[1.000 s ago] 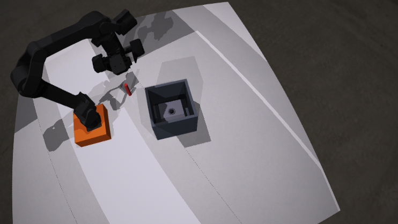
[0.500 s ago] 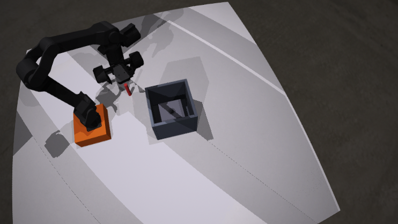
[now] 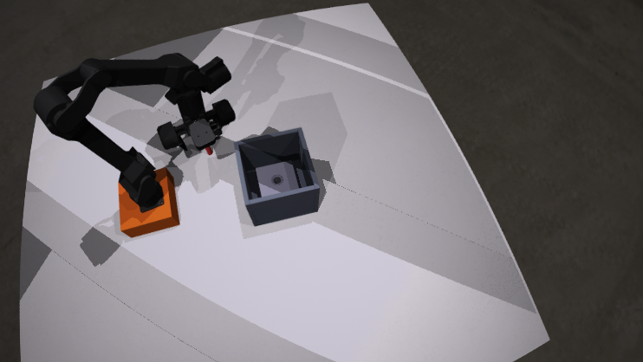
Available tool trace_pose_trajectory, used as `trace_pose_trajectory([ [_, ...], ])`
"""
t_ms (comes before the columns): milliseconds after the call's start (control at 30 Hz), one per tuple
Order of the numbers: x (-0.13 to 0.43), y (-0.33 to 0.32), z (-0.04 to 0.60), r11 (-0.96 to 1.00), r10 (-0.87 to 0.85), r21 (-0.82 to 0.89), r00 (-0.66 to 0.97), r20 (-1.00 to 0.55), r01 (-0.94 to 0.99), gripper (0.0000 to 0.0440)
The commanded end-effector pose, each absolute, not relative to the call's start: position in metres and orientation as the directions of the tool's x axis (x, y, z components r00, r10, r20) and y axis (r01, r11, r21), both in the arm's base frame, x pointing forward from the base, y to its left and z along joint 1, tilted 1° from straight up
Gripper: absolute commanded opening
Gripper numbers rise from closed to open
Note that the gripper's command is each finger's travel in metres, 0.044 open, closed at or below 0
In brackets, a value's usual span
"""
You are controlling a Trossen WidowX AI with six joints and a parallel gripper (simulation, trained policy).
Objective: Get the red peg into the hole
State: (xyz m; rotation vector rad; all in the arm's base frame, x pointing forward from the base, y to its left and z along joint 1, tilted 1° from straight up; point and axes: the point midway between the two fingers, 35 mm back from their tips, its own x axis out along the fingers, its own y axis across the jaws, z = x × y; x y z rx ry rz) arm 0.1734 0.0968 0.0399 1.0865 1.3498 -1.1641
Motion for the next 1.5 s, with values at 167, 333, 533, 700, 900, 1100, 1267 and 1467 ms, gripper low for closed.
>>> trace_pose_trajectory([
  [167,0.176,0.096,0.016,0.131,0.009,-0.072,-0.074,-0.997,0.989,0.0318],
  [333,0.18,0.1,0.007,0.147,0.02,-0.065,-0.069,-0.997,0.987,0.0188],
  [533,0.186,0.106,0.0,0.178,0.036,-0.057,-0.065,-0.997,0.982,0.0033],
  [700,0.193,0.109,0.001,0.188,0.051,-0.031,-0.042,-0.998,0.982,0.0001],
  [900,0.203,0.111,0.014,0.165,0.074,0.022,0.01,-0.997,0.986,0.0],
  [1100,0.213,0.113,0.031,0.145,0.101,0.076,0.062,-0.993,0.986,0.0],
  [1267,0.223,0.114,0.049,0.138,0.124,0.131,0.114,-0.986,0.982,0.0],
  [1467,0.235,0.111,0.074,0.139,0.137,0.195,0.177,-0.975,0.971,0.0],
])
